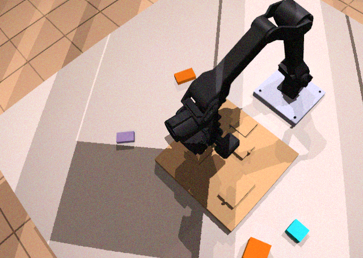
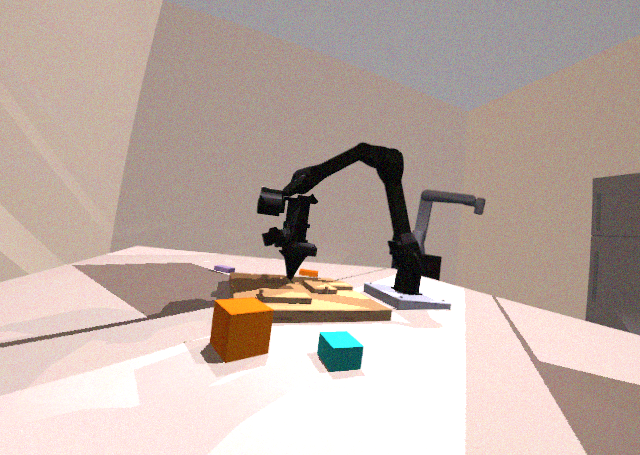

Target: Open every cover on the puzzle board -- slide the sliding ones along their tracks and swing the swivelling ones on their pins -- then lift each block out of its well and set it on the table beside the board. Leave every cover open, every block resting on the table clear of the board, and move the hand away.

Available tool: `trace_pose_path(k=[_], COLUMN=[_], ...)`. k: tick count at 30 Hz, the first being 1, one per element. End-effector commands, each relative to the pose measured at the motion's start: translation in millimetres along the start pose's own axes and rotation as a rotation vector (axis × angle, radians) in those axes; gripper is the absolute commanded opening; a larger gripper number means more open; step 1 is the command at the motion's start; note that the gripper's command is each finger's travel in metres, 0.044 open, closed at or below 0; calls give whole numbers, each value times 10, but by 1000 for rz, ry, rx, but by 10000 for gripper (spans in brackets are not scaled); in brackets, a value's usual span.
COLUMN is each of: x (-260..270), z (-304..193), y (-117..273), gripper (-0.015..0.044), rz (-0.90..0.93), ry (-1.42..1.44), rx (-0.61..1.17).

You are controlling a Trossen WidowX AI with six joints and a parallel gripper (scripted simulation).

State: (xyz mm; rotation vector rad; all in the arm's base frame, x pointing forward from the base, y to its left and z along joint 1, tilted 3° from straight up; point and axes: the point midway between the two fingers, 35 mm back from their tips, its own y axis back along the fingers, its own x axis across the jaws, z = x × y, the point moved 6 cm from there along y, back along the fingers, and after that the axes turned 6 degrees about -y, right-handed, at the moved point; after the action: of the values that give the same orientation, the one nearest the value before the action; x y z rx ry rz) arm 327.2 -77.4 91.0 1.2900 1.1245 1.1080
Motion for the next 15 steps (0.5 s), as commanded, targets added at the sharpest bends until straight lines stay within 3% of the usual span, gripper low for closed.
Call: trace_pose_path(k=[1, 15], x=[2, 16], z=[55, 193], y=[-4, -3], gripper=[0, 0], rz=[-2, -1], ry=[-3, -3], rx=[0, -2])
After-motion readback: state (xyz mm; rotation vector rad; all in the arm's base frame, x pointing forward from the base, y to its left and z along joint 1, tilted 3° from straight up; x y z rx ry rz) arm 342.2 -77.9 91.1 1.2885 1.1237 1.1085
